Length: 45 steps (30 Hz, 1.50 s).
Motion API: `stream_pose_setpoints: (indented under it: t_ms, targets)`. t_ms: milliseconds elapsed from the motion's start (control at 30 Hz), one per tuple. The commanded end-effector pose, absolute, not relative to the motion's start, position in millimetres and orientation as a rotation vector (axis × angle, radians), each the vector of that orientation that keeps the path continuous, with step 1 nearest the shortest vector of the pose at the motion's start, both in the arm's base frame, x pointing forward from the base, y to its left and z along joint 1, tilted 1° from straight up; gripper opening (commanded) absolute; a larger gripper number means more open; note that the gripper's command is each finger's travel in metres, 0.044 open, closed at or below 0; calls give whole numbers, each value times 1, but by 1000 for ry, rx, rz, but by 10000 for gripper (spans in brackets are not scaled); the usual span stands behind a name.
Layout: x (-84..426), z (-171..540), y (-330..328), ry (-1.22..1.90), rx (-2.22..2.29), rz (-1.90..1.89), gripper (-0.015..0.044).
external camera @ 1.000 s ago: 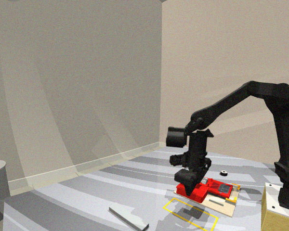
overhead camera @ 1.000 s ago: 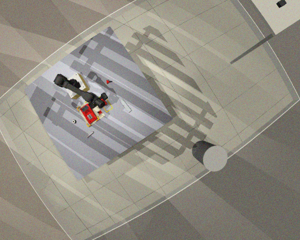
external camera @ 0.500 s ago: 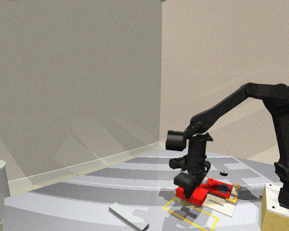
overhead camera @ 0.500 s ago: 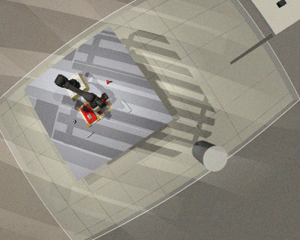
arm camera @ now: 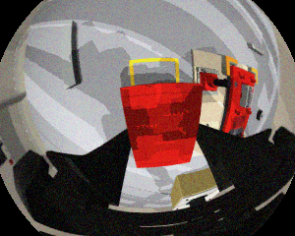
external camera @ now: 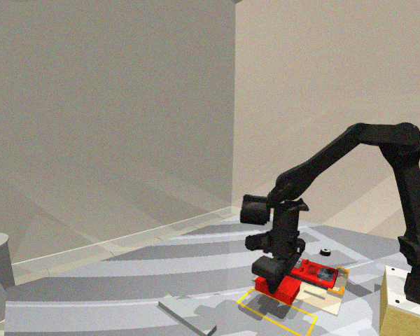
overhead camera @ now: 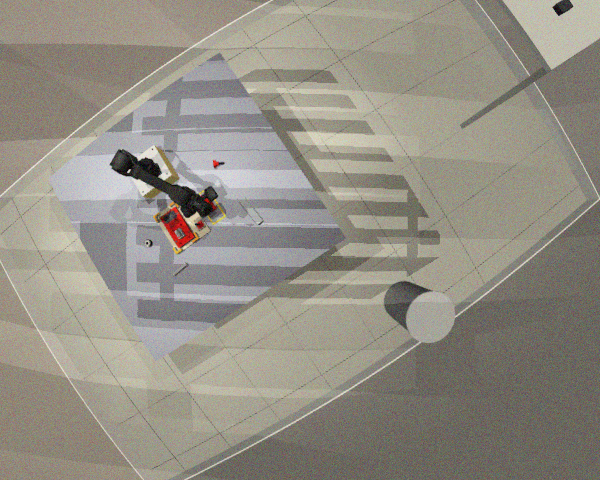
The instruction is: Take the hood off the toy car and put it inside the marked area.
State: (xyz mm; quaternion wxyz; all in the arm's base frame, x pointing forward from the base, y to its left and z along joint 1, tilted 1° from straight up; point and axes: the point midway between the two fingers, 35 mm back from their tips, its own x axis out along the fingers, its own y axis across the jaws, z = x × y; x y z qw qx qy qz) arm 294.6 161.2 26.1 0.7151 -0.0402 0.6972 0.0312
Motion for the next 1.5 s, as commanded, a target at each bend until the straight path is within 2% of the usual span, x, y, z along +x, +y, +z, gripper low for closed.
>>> stream_pose_setpoints:
  t_ms: [0,1467]
  targets:
    - [294,22,161,1549,-85,69,0]
    - [292,-14,160,1549,-85,69,0]
